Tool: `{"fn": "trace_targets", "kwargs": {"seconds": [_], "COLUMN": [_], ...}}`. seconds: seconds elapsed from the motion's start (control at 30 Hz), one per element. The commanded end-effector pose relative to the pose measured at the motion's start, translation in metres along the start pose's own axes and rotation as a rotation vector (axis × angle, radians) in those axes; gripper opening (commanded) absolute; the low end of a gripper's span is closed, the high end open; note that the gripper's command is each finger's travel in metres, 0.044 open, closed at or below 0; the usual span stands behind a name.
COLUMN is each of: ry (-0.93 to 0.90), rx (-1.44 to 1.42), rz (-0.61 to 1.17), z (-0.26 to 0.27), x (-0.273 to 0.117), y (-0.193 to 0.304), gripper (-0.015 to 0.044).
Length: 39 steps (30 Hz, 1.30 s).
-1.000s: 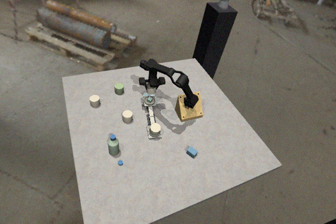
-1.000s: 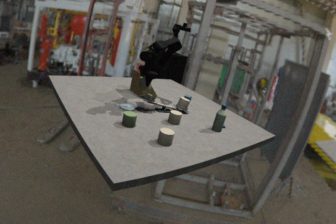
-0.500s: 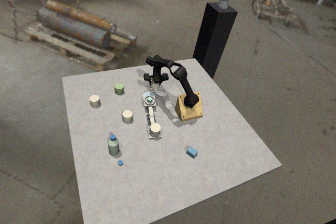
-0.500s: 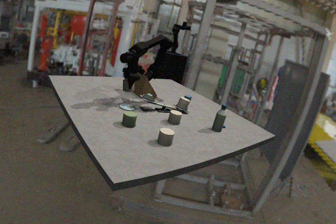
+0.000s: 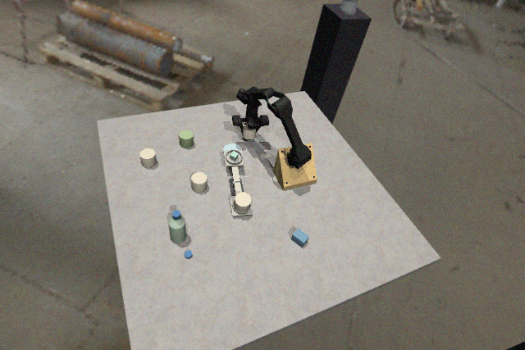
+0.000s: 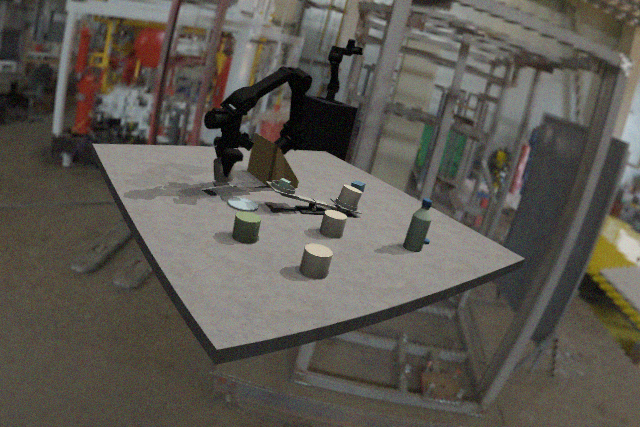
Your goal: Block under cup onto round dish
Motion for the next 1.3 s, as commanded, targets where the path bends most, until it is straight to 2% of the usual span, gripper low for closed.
{"fn": "trace_targets", "kwargs": {"seconds": [0.0, 0.17, 0.73, 1.27], "ry": [-0.001, -0.001, 0.0, -0.008], "rx": [-0.009, -0.009, -0.01, -0.011], "rz": [0.012, 0.011, 0.011, 0.009], "z": [0.0, 0.0, 0.0, 0.001], "x": [0.008, 0.035, 0.055, 0.048], "y": [0.002, 0.002, 0.002, 0.002], "gripper": [0.0, 0.0, 0.0, 0.042]}}
Point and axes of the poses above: the point midway between the two fingers, 35 mm back from their tips, its own x axis out along the fingers, its own z axis across the jaws, y = z × x, the point moved 8 cm from there along -x, back along the fingers, and after that the axes turned 6 degrees about -x, right-handed, at the moved point
